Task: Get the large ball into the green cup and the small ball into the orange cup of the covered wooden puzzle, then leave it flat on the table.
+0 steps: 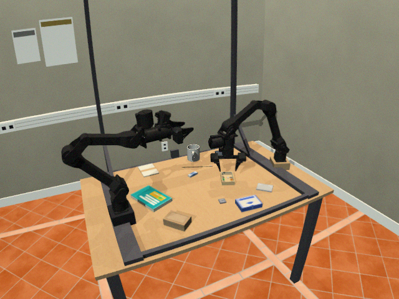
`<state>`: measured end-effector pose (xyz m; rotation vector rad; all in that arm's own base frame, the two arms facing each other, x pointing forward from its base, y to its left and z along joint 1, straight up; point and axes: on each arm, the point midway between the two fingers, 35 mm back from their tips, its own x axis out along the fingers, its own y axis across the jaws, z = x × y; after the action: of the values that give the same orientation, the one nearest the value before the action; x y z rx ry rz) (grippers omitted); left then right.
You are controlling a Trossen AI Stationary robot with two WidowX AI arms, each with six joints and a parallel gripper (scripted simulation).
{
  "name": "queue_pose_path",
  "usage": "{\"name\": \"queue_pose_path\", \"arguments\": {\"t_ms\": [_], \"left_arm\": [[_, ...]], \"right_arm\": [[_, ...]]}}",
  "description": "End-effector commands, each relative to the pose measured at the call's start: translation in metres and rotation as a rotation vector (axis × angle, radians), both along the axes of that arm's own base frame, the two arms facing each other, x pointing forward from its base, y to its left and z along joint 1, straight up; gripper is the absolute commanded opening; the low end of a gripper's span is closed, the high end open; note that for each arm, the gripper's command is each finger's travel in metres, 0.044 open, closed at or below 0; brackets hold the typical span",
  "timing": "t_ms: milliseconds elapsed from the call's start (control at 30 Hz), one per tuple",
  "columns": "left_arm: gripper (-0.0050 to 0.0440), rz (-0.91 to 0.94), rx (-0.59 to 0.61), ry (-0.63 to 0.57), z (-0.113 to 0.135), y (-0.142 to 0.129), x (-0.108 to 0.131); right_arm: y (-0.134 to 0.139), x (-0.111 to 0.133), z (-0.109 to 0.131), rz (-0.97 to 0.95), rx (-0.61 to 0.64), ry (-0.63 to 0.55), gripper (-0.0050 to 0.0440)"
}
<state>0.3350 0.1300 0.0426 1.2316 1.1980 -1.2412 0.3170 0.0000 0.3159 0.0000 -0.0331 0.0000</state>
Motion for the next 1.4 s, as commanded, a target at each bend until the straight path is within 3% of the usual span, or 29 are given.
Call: {"name": "queue_pose_path", "arguments": {"t_ms": [0, 467, 633, 1367], "left_arm": [[0.04, 0.028, 0.007, -0.037, 0.009, 0.003, 0.005], [0.04, 0.012, 0.013, -0.04, 0.012, 0.002, 0.003], [0.04, 0.012, 0.004, -0.015, -0.008, 0.001, 0.001], [0.04, 0.012, 0.006, -0.018, -0.04, 0.002, 0.002]], "right_arm": [[0.0, -0.001, 0.007, 0.0, 0.0, -0.017, 0.04], [0.0, -0.001, 0.007, 0.0, 0.0, -0.017, 0.04], [0.0, -0.001, 0.007, 0.0, 0.0, -0.017, 0.04], [0.0, -0.001, 0.007, 0.0, 0.0, -0.017, 0.04]]}}
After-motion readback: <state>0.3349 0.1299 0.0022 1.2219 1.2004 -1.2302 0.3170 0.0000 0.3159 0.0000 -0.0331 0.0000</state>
